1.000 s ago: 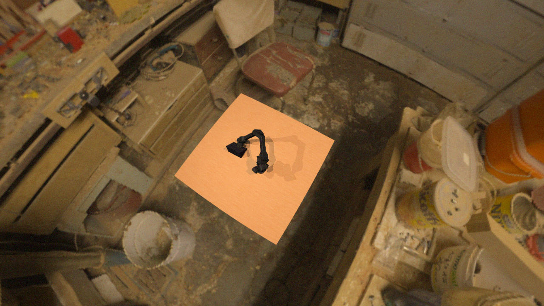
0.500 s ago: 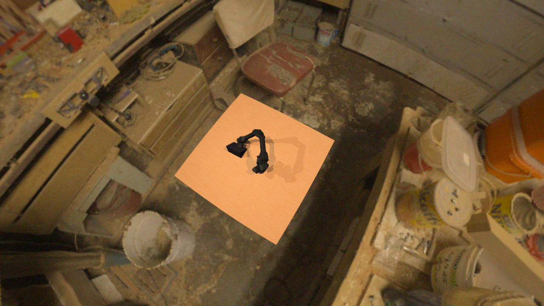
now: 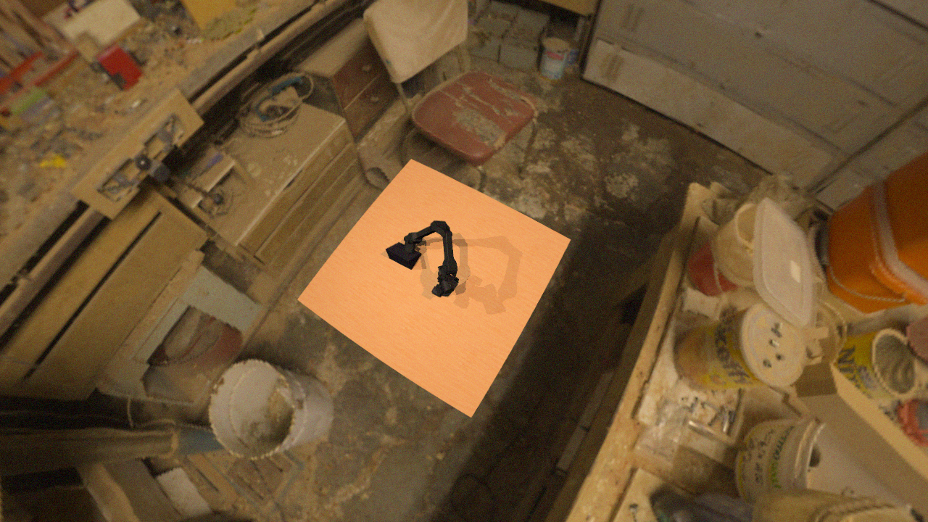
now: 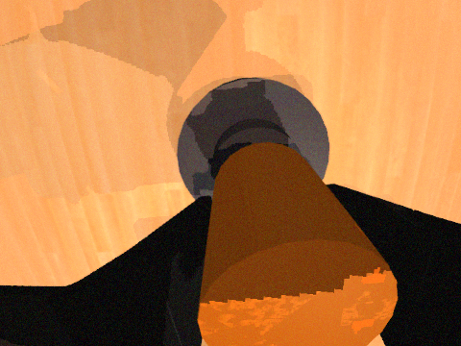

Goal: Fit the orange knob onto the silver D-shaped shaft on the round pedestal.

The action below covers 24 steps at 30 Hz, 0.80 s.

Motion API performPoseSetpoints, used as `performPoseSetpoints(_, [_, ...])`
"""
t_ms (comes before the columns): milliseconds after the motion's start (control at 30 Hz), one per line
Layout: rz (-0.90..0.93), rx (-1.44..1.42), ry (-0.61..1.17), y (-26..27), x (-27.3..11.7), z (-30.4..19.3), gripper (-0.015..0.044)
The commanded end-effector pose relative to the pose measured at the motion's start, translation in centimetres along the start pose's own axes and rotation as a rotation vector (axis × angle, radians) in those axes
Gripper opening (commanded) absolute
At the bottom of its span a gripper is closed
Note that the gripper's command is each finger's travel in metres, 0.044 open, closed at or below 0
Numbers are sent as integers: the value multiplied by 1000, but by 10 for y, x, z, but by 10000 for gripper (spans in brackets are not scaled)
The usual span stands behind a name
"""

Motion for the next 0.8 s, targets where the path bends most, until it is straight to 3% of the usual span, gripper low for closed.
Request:
performPoseSetpoints(0, [-3,-7,-2,1,-2,0,0])
performPoseSetpoints(767, [-3,-7,-2,1,-1,0,0])
Point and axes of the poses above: the point midway between the two fingers, 35 mm back from their tips, its own x axis out along the fingers, its own y axis across the jaws, z = x × y, the point moved 4 cm from there along -x, back along the fingers, and after that the axes turned 10 degrees about -x, right-handed, at the moved point
